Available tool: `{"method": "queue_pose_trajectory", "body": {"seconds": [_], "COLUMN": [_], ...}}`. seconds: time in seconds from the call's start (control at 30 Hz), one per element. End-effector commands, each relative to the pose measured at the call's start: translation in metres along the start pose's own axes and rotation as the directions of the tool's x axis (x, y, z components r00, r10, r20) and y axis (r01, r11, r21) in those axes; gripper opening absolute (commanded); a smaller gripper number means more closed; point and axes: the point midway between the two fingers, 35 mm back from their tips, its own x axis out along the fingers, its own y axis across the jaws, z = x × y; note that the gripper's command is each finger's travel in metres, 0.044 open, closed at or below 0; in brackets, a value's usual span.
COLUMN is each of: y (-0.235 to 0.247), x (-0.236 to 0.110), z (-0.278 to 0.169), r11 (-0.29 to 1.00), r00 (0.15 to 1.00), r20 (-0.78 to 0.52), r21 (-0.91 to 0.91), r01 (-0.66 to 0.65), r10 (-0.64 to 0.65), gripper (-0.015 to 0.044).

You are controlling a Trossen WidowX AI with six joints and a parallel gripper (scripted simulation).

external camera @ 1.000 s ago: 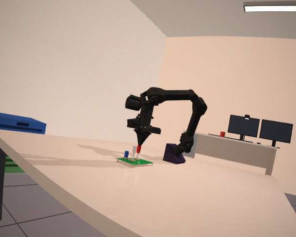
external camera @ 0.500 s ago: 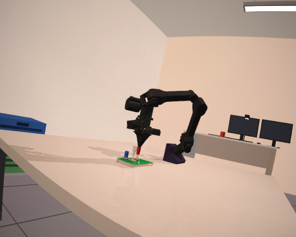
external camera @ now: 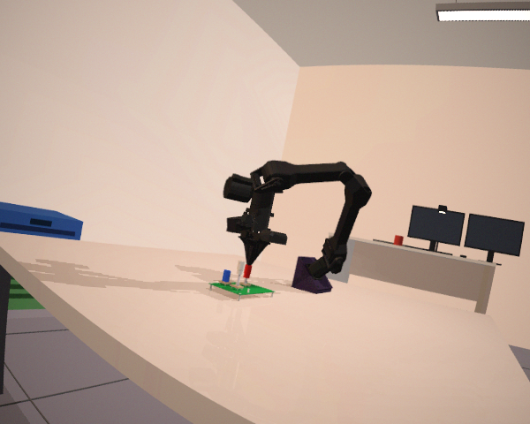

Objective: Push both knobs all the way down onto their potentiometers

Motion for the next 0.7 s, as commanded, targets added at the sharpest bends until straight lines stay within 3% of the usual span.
{"method": "queue_pose_trajectory", "body": {"seconds": [0.0,0.67], "y": [0.0018,0.0018], "x": [0.0045,0.007], "z": [0.0011,0.0011], "r11": [1.0,1.0], "r00": [1.0,1.0], "r20": [-0.001,-0.001], "r21": [-0.006,-0.006], "r01": [0.0,0.0], "r10": [0.0,0.0], "gripper": [0.0,0.0]}}
